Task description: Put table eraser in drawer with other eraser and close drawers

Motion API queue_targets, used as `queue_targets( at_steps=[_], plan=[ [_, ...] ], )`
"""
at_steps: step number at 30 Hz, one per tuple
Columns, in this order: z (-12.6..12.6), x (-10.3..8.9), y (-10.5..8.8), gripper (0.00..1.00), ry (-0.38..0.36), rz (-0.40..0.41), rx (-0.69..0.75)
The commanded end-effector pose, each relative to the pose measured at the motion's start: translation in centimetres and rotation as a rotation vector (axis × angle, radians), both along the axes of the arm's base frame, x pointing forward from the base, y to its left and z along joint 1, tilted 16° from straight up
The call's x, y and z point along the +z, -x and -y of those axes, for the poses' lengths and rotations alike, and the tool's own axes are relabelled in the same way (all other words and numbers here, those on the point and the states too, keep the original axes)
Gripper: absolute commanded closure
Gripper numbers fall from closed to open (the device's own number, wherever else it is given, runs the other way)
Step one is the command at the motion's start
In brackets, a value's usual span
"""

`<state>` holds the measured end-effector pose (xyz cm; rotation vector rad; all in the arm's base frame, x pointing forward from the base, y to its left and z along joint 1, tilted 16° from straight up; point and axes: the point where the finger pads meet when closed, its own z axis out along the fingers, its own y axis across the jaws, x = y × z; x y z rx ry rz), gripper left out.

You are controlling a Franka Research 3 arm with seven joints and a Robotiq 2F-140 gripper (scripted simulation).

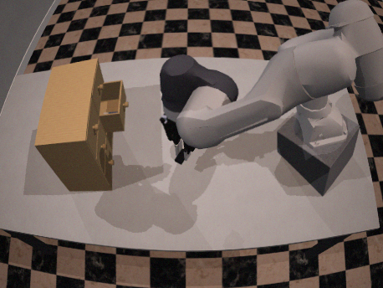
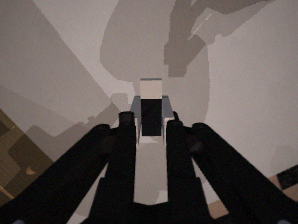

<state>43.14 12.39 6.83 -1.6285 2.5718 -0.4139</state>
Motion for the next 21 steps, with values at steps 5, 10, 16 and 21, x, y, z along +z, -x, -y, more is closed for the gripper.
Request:
queue_targets(
  at_steps=[5, 10, 16, 21],
  plan=[
    [0.9, 0.3, -0.6, 0.89, -0.014, 0.010, -0.068],
    [0.9, 0.3, -0.6, 0.89, -0.014, 0.010, -0.068],
    [0.9, 0.3, -0.6, 0.89, -0.014, 0.010, -0.068],
    [2.2, 0.7, -1.4, 0.89, -0.030, 0.023, -0.140]
  ],
)
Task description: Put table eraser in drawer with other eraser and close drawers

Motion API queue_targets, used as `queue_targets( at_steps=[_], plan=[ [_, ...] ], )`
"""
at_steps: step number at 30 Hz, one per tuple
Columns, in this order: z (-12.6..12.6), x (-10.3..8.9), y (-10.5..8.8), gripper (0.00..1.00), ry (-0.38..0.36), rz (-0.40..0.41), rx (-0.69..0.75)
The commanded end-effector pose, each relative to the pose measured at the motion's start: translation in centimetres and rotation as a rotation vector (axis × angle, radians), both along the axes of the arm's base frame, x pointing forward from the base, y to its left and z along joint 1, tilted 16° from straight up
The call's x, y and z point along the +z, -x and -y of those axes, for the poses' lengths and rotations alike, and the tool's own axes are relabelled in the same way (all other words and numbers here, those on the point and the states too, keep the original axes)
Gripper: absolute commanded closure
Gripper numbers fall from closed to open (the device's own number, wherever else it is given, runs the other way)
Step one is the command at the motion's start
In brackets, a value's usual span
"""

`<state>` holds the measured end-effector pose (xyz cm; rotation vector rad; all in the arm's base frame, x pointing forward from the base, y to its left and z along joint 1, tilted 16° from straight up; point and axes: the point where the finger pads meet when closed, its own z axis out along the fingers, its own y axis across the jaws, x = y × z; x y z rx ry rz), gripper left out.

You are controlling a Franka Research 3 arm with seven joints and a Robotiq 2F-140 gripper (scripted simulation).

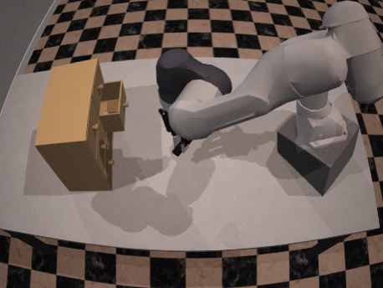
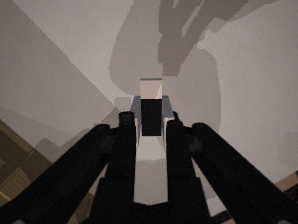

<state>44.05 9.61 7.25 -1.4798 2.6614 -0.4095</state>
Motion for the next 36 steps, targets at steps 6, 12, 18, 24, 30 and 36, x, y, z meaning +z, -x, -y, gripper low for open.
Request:
queue_targets(
  at_steps=[6, 12, 18, 24, 30, 36],
  plan=[
    [-0.6, 0.3, -0.5, 0.89, -0.016, 0.014, -0.028],
    [1.1, 0.8, -1.5, 0.89, -0.036, 0.032, -0.125],
    [1.1, 0.8, -1.5, 0.89, -0.036, 0.032, -0.125],
    [1.1, 0.8, -1.5, 0.89, -0.036, 0.032, -0.125],
    [3.2, 1.4, -2.6, 0.89, -0.060, 0.053, -0.239],
    [5.6, 2.1, -3.6, 0.89, -0.085, 0.077, -0.362]
  ],
)
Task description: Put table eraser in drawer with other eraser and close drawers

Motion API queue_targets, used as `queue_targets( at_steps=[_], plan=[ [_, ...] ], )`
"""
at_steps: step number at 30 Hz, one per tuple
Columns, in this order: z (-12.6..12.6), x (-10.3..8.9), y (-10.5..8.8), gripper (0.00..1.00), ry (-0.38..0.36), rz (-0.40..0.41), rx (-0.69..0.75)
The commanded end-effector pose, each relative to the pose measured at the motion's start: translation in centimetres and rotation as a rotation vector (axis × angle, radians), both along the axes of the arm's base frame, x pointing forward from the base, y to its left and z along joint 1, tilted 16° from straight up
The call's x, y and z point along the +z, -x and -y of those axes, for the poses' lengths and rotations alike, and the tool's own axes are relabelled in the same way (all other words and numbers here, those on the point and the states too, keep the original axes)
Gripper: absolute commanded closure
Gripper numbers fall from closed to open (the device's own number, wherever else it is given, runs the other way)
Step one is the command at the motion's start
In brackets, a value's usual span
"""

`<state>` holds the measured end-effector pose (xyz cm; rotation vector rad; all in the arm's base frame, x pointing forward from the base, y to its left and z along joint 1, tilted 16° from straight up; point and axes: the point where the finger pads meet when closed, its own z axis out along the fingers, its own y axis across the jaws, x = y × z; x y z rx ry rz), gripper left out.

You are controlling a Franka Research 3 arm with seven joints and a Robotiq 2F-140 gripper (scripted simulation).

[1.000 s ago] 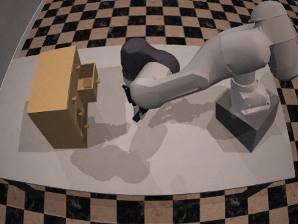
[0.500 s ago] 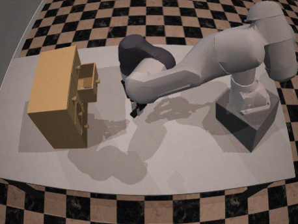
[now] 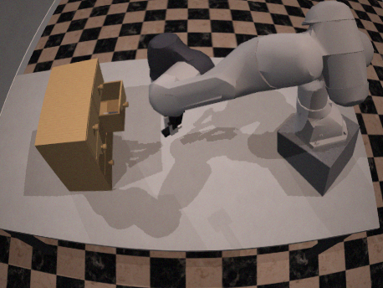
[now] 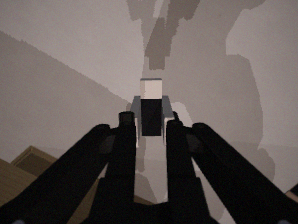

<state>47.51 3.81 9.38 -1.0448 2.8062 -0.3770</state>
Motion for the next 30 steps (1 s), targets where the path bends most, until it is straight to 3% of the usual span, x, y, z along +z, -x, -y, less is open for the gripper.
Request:
queue_targets(
  at_steps=[1, 2, 5, 6, 10, 11, 14, 15, 18, 20, 30],
  plan=[
    [-0.2, -0.1, -0.2, 0.89, -0.019, 0.006, -0.073],
    [2.3, 0.7, -1.1, 0.89, -0.044, 0.031, -0.194],
    [2.3, 0.7, -1.1, 0.89, -0.044, 0.031, -0.194],
    [4.7, 1.3, -1.9, 0.89, -0.066, 0.054, -0.305],
    [4.7, 1.3, -1.9, 0.89, -0.066, 0.054, -0.305],
    [6.7, 1.9, -2.4, 0.89, -0.084, 0.074, -0.397],
    [6.7, 1.9, -2.4, 0.89, -0.084, 0.074, -0.397],
    [8.2, 2.3, -2.7, 0.89, -0.097, 0.089, -0.465],
    [8.2, 2.3, -2.7, 0.89, -0.097, 0.089, -0.465],
    [9.6, 2.7, -3.0, 0.89, -0.109, 0.102, -0.525],
    [9.6, 3.1, -2.9, 0.89, -0.109, 0.103, -0.528]
  ],
)
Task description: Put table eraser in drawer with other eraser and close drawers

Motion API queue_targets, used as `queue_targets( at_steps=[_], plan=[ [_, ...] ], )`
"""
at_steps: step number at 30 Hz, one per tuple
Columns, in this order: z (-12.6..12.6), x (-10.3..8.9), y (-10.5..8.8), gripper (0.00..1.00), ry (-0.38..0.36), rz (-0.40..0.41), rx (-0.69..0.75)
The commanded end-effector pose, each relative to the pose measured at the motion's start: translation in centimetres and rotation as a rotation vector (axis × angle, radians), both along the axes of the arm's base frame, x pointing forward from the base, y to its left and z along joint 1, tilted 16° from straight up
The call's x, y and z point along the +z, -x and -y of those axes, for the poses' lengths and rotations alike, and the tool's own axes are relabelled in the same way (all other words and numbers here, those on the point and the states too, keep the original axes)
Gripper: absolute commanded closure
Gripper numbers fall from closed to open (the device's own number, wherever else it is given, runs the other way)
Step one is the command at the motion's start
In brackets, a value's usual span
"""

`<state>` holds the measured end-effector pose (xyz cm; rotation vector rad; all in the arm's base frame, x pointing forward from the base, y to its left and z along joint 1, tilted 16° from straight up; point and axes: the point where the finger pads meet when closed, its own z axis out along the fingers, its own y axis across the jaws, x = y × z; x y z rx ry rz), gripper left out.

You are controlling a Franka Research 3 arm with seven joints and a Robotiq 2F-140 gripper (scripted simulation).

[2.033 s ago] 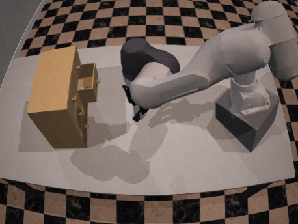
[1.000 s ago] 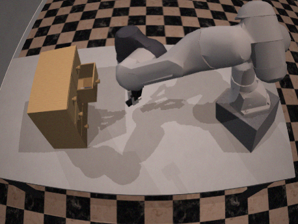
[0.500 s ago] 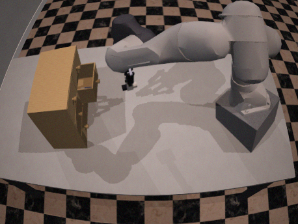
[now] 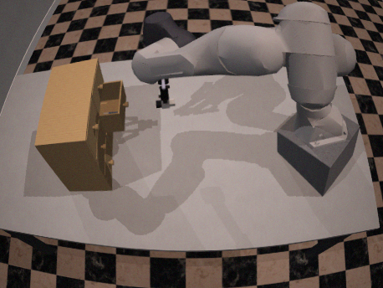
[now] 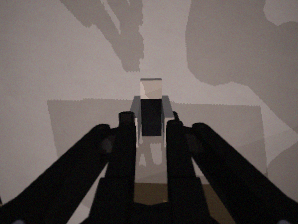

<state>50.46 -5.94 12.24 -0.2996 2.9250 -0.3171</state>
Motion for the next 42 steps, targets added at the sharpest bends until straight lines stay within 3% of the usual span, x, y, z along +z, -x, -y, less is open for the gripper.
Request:
queue_targets(
  at_steps=[1, 10, 20, 22, 35, 42],
  plan=[
    [-0.2, 0.4, 0.1, 0.89, -0.011, 0.005, -0.039],
    [-0.5, 2.0, 0.4, 0.89, -0.011, 0.005, -0.039],
    [-1.4, 6.1, 1.2, 0.89, -0.011, 0.005, -0.039],
    [-1.4, 6.1, 1.2, 0.89, -0.011, 0.005, -0.039],
    [-2.6, 12.1, 2.3, 0.89, -0.011, 0.005, -0.039],
    [-2.9, 13.6, 2.6, 0.89, -0.011, 0.005, -0.039]
  ],
)
